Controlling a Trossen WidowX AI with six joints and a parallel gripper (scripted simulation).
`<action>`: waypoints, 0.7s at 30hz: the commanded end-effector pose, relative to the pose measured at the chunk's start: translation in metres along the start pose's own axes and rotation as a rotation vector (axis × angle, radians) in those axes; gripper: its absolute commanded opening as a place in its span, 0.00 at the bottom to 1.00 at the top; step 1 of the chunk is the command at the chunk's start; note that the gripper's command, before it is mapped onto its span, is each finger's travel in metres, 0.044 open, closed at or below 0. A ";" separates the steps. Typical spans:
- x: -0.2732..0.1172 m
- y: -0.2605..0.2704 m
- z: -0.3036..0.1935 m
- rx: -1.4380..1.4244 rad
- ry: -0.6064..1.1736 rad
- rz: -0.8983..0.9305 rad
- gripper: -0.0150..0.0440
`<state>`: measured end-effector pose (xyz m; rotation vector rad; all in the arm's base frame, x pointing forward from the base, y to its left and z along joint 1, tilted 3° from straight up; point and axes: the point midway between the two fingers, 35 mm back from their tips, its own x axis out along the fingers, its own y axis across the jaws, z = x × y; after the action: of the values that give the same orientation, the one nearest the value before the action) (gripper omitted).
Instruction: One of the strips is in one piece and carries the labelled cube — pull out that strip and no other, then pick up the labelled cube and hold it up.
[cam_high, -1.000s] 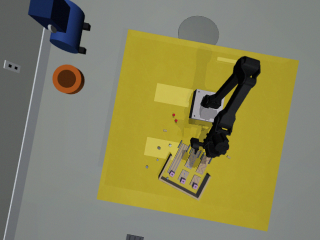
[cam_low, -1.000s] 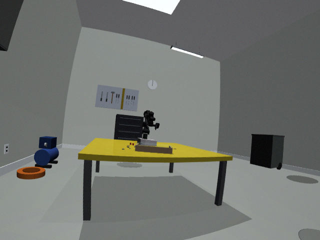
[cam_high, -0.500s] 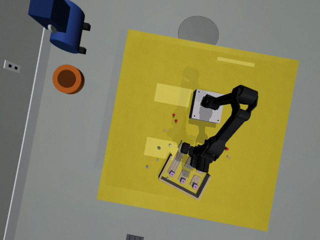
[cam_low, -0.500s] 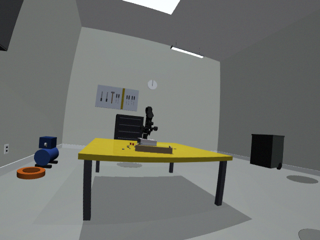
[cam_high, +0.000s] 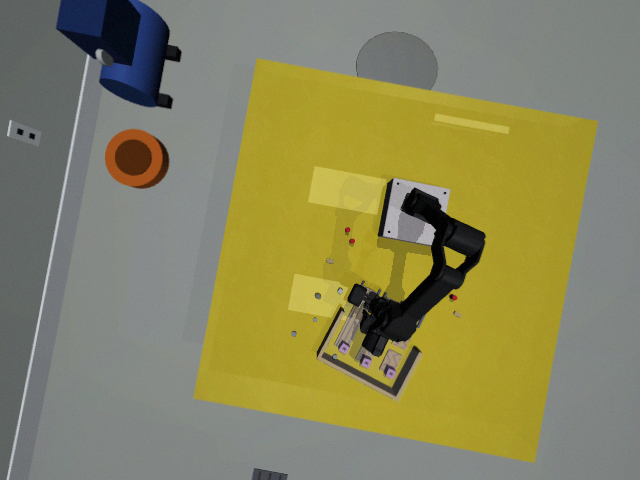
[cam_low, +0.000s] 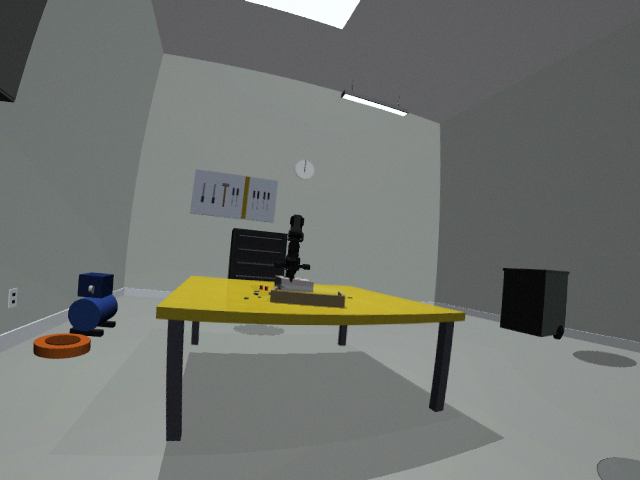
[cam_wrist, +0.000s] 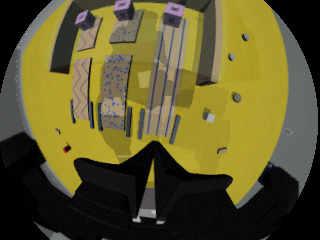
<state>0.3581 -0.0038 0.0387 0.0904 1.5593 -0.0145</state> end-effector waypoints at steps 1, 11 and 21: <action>0.003 -0.001 0.003 0.005 -0.005 -0.003 0.25; 0.019 -0.002 0.005 0.005 -0.006 -0.003 0.25; 0.036 -0.002 0.006 0.005 -0.006 -0.003 0.25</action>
<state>0.3650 -0.0042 0.0070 0.0910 1.5526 -0.0151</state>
